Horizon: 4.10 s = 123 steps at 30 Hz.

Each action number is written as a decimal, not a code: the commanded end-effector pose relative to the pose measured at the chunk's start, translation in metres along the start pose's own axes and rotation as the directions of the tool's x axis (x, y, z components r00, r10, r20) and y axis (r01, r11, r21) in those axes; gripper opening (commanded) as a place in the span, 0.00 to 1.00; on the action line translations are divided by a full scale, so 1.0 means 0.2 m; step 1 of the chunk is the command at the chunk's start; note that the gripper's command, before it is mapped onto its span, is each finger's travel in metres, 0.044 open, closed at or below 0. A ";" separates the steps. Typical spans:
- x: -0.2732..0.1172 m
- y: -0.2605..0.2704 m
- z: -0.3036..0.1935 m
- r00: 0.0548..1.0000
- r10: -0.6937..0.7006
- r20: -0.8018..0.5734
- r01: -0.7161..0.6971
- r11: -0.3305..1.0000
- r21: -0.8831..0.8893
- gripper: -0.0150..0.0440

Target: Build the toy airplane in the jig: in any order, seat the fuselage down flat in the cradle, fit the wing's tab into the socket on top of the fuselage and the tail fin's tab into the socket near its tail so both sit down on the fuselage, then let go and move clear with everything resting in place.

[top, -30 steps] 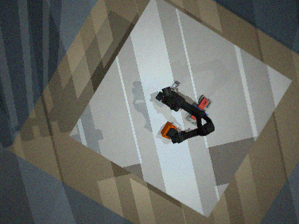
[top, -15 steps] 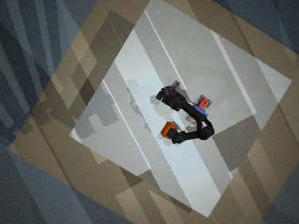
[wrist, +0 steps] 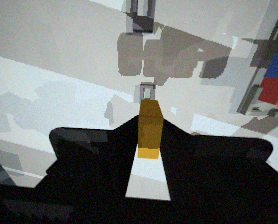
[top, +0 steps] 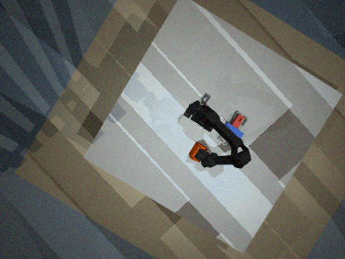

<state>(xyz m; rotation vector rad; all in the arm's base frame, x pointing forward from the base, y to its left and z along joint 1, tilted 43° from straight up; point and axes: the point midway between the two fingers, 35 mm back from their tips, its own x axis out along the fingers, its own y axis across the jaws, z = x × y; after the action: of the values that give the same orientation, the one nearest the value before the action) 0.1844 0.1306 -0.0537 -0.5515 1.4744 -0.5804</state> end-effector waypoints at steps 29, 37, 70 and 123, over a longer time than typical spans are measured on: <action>-0.15 -0.13 0.16 0.999 0.045 -0.008 -0.045 0.999 0.003 0.25; -0.14 -0.19 0.23 0.998 0.062 -0.017 -0.062 0.998 0.021 0.25; -0.08 -0.49 0.51 0.995 0.096 0.004 -0.096 0.994 0.045 0.25; 0.09 -1.21 0.76 1.000 -0.012 0.009 0.012 0.999 0.031 0.25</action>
<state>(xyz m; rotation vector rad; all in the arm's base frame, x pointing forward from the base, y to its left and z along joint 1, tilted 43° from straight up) 0.3280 -0.0543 0.0887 -0.5304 1.4644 -0.6005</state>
